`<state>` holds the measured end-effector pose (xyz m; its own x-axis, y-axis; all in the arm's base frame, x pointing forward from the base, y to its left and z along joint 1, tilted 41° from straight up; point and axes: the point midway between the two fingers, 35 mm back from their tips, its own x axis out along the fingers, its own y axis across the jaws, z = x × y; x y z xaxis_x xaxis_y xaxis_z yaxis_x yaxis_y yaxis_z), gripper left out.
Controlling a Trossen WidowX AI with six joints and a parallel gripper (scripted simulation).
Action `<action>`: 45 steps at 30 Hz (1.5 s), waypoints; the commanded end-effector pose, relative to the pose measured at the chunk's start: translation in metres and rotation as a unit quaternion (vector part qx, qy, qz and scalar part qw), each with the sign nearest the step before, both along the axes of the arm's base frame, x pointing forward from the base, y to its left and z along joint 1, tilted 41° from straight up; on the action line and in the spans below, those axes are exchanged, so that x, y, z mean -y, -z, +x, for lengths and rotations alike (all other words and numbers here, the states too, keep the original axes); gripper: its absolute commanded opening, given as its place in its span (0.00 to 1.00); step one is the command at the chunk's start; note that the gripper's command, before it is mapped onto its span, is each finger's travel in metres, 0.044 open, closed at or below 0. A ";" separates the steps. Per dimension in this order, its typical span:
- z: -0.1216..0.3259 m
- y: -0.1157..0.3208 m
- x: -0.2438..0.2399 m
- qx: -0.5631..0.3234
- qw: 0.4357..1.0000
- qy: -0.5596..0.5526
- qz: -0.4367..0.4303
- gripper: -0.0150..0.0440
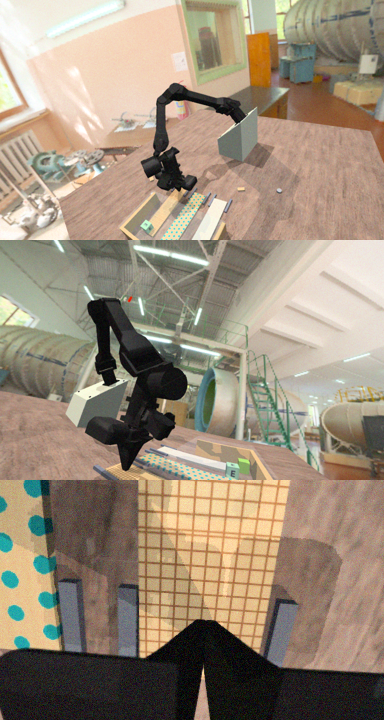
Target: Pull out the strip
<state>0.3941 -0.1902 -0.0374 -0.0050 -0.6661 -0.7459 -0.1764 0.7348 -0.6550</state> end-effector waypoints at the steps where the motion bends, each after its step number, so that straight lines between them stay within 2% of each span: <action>1: 0.000 0.001 -0.001 0.000 1.000 -0.002 0.003 0.25; 23: 0.000 0.003 0.001 0.000 1.000 -0.002 0.003 0.25; 45: -0.034 0.000 0.006 -0.001 1.000 -0.002 0.003 0.25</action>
